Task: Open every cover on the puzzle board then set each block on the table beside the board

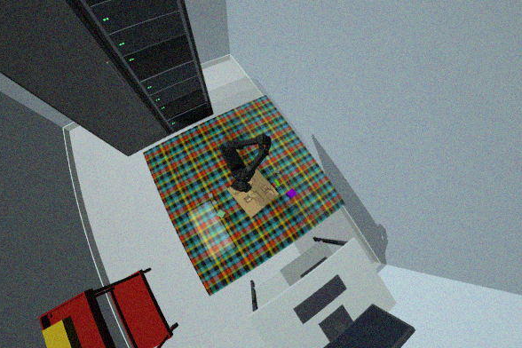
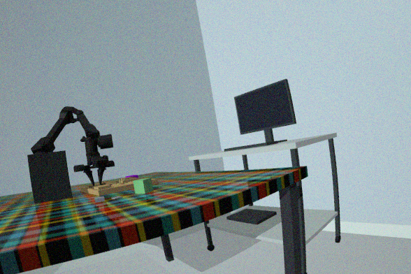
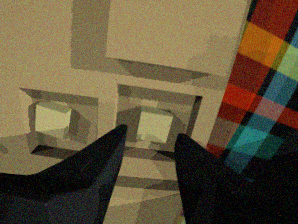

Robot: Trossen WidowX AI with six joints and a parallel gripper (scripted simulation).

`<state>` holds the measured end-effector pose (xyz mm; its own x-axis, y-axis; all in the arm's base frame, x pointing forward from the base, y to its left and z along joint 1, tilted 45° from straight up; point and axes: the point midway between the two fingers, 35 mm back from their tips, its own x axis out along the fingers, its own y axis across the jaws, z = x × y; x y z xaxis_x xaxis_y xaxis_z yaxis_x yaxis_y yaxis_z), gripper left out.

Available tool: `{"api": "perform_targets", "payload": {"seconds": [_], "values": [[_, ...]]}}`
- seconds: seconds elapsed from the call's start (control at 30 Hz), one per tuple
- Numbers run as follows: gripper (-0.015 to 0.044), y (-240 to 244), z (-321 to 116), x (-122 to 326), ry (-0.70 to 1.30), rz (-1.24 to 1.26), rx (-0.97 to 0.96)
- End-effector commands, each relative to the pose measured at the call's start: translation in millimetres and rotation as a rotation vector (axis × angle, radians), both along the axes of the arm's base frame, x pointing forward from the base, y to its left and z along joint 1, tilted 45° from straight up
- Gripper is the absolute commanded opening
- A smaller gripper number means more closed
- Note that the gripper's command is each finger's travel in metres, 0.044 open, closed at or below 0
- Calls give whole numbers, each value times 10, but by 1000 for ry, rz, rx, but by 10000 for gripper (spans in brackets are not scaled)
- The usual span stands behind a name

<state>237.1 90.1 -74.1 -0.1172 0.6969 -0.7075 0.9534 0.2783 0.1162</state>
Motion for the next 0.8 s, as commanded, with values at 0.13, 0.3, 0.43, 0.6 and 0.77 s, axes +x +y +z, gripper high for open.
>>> {"api": "perform_targets", "payload": {"seconds": [0.13,0.3,0.43,0.6,0.77], "values": [[144,50,-40,-29,8,0,4],[144,56,-46,-30,8,0,4],[144,78,-68,-34,8,0,4],[144,112,-101,-41,8,0,4],[144,128,-117,-44,8,0,4]]}}
